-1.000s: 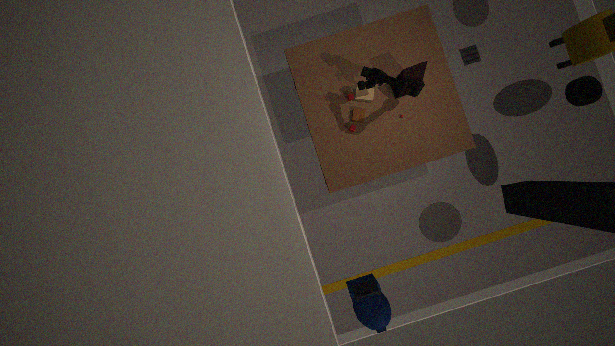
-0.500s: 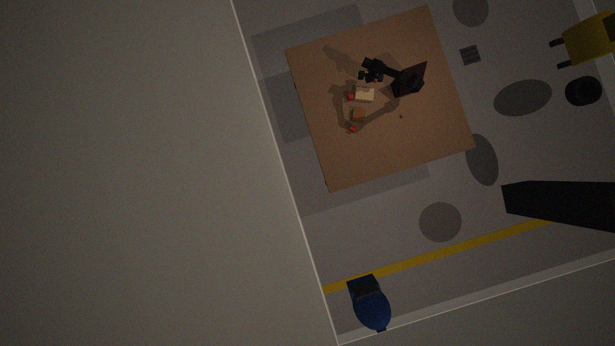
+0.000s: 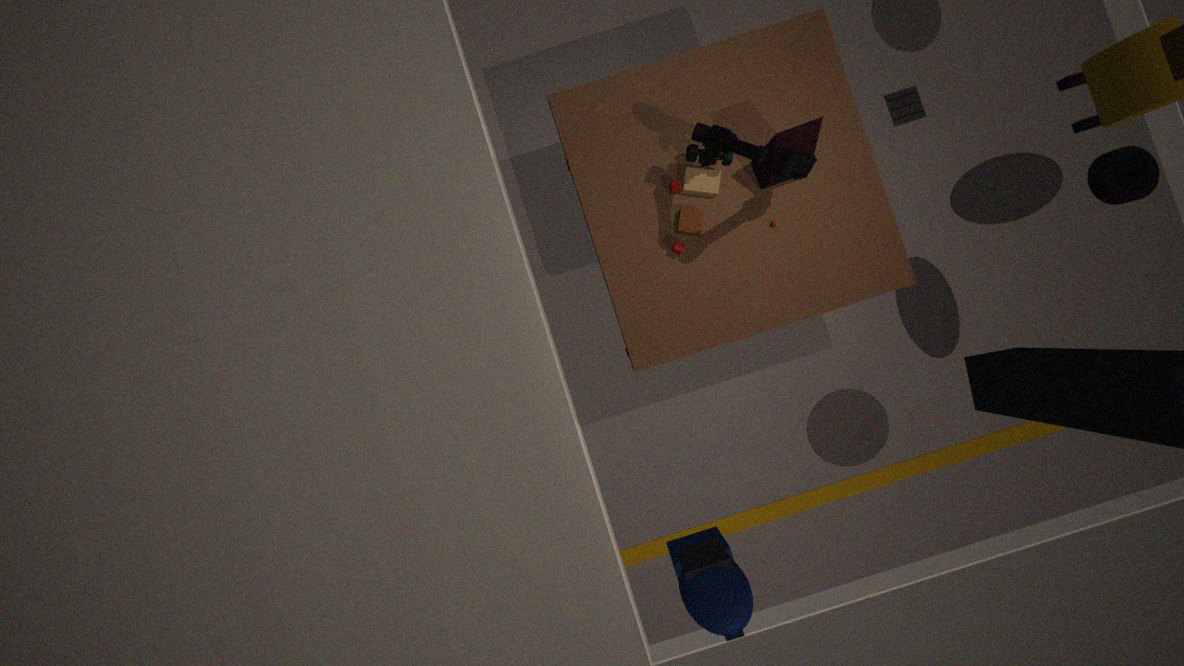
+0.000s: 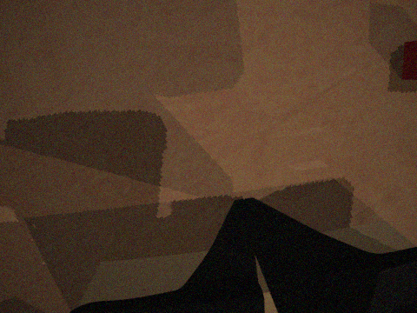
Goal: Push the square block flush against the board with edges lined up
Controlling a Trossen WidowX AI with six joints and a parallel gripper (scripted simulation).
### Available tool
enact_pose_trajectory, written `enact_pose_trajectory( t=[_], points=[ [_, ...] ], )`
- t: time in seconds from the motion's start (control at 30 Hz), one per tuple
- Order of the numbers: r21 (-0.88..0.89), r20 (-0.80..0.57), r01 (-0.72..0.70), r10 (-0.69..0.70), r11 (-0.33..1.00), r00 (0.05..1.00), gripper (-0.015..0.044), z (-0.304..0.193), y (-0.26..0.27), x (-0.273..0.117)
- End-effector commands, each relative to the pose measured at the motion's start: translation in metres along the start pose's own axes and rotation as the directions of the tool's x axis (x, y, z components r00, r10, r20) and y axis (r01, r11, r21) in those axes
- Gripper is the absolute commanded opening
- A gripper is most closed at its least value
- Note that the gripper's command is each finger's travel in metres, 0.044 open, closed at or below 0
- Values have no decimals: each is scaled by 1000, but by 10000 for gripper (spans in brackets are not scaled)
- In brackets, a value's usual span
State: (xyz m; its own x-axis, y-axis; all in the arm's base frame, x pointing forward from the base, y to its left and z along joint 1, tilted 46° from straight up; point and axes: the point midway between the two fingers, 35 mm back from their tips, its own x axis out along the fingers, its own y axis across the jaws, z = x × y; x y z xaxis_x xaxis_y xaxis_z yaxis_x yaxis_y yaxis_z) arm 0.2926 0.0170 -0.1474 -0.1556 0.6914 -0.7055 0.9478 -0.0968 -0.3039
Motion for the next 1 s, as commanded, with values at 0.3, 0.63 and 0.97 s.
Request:
enact_pose_trajectory(
  t=[0.3,0.63,0.97],
  points=[
    [4,-1,-2,2,1000,1000,0,-12,1,0],
    [4,0,-3,3,1000,1000,0,-20,2,0],
    [4,0,-3,3,1000,1000,0,-29,3,-1]
  ],
)
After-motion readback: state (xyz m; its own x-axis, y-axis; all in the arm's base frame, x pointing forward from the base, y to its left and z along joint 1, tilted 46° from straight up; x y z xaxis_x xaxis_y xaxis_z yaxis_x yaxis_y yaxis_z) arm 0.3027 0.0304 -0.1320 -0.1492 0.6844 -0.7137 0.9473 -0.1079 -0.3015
